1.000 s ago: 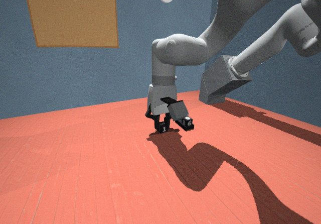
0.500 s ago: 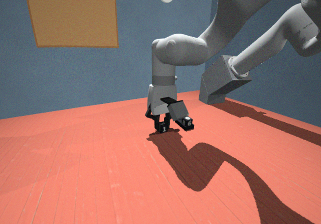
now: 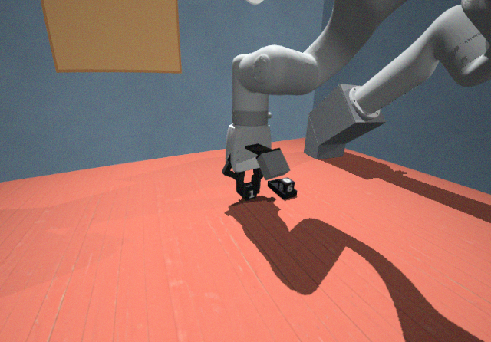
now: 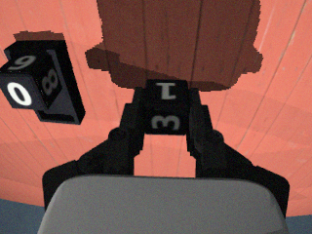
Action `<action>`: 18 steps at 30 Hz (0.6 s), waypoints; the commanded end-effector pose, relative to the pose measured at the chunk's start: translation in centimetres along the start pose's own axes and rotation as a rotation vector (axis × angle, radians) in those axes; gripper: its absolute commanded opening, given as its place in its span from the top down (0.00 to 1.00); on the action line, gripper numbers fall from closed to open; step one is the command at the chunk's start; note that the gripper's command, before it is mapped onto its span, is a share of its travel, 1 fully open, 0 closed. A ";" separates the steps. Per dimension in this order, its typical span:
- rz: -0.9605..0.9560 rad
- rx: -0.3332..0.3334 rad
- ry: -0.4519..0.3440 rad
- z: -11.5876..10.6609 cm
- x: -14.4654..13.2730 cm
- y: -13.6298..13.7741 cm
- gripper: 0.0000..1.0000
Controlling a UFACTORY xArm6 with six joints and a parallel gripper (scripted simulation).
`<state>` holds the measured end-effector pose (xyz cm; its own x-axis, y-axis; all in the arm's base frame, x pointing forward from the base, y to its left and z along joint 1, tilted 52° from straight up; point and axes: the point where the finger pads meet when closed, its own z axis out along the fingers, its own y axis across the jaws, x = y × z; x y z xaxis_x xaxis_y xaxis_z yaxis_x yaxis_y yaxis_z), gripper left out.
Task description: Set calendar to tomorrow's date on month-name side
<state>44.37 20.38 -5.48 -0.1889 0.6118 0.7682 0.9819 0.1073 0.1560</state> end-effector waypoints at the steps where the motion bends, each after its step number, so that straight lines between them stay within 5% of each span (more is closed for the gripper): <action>1: -0.001 -0.004 -0.001 -2.7 0.0 0.2 0.71; 8: -0.001 -0.004 -0.001 -7.7 0.0 0.1 0.71; 18: -0.001 -0.004 -0.001 -9.2 0.0 0.1 0.71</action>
<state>44.33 13.56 -0.10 -0.1891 0.6125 0.7675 0.9818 0.1055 0.1578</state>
